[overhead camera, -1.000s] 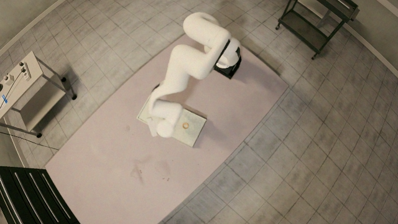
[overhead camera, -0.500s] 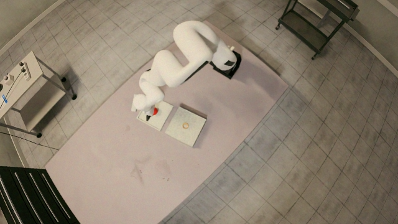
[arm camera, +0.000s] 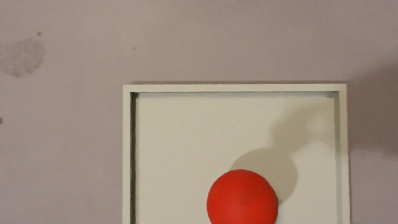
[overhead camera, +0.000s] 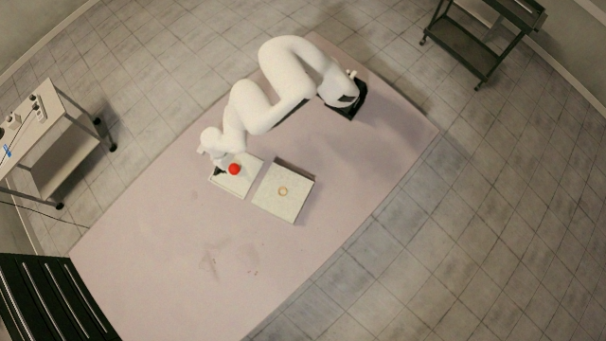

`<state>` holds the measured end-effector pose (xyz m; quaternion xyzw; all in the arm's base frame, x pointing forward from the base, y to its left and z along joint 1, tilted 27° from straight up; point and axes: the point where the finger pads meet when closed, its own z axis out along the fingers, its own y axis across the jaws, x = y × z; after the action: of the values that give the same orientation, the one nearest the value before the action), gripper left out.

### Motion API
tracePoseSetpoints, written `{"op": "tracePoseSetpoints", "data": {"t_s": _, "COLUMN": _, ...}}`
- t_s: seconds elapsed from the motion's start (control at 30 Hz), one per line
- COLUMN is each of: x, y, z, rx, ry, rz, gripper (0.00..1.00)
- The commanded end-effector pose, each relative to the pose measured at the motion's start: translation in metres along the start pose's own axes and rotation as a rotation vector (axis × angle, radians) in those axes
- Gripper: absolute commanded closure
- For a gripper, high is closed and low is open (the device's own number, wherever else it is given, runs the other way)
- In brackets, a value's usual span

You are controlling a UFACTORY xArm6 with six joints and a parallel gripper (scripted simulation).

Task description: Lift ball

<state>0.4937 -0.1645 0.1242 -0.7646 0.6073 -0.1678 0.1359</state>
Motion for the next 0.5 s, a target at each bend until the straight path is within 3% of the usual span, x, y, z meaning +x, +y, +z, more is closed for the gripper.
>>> {"op": "tracePoseSetpoints", "data": {"t_s": 0.0, "x": 0.0008, "y": -0.0015, "z": -0.0008, "rx": 0.041, "ry": -0.032, "rz": -0.003, "gripper": 0.00}}
{"op": "tracePoseSetpoints", "data": {"t_s": 0.47, "x": 0.0007, "y": -0.0023, "z": 0.0041, "rx": 0.042, "ry": -0.033, "rz": -0.003, "gripper": 0.00}}
